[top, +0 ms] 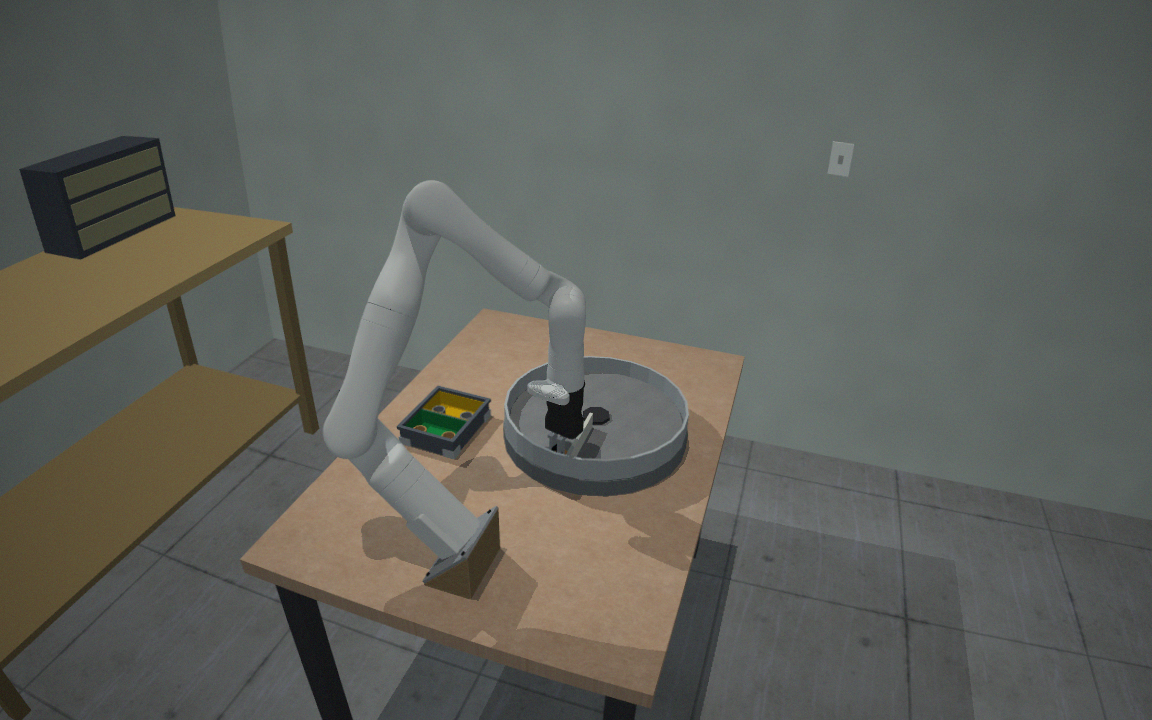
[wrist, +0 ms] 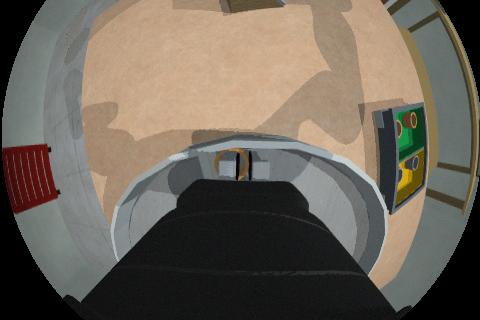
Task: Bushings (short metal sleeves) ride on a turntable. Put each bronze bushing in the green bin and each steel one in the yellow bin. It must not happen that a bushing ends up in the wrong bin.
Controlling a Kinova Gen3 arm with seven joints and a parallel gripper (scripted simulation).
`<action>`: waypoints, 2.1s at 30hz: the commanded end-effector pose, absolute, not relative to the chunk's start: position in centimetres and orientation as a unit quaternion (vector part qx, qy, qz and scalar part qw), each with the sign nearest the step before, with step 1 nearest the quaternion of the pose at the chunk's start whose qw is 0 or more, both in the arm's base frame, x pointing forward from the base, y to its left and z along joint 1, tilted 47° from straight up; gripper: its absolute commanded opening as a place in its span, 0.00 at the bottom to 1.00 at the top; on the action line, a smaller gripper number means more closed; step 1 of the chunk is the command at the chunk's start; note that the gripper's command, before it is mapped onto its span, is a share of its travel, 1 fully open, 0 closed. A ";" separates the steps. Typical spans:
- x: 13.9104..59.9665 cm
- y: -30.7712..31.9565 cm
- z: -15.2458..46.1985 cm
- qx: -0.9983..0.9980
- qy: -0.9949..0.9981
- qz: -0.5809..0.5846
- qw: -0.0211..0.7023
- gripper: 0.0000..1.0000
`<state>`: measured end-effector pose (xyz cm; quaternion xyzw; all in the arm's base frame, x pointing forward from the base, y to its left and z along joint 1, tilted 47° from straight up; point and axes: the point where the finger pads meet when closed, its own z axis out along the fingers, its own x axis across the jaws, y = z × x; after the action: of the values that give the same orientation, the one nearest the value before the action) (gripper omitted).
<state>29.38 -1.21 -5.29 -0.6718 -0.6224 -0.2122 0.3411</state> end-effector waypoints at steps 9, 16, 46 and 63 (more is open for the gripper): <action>29.4 -1.3 -5.3 -0.672 -0.622 -0.212 0.340 0.00; 29.5 -1.5 -5.1 -0.672 -0.622 -0.212 0.340 0.00; 29.6 -2.1 -4.5 -0.672 -0.622 -0.212 0.340 0.00; 29.6 -2.4 -4.3 -0.672 -0.622 -0.212 0.340 0.00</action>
<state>29.58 -2.26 -4.30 -0.6719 -0.6223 -0.2118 0.3412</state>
